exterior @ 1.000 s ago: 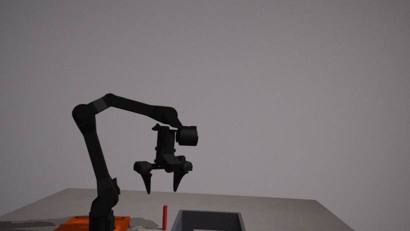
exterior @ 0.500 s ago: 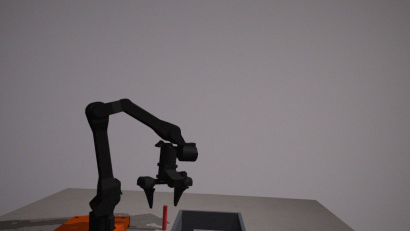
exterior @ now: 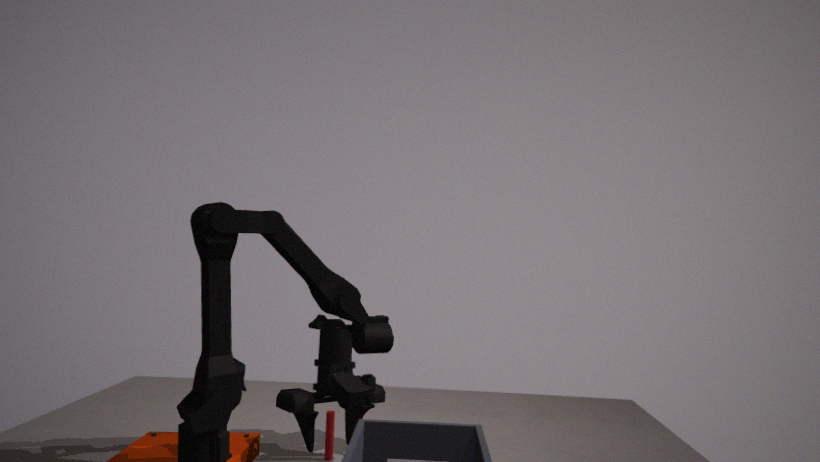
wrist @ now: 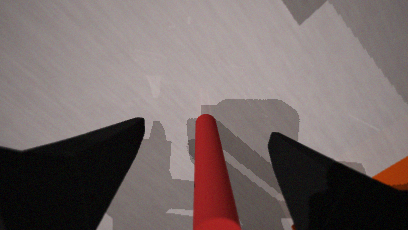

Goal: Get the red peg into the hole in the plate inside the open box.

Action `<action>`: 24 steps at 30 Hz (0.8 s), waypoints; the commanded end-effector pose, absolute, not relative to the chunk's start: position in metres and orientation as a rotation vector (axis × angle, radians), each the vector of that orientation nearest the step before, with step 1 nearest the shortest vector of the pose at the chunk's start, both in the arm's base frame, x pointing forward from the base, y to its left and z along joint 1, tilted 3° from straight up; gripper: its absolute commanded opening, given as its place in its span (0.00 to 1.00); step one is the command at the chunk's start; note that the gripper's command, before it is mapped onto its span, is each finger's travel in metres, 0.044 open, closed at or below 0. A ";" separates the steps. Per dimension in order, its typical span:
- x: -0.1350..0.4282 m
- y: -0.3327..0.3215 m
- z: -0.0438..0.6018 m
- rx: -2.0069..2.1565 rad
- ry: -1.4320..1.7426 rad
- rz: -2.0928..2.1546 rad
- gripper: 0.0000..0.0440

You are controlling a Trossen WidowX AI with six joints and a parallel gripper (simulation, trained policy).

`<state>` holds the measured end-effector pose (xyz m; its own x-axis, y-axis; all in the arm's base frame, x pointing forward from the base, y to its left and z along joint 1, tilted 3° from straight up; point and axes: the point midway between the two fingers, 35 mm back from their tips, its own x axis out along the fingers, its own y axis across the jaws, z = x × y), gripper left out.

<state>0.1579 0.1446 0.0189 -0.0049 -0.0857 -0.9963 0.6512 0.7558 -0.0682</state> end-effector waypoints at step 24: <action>0.181 0.134 0.050 0.389 1.406 -0.642 0.00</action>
<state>0.1726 0.1343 0.0343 0.0046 -0.1827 -0.9832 0.6250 0.7680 -0.1398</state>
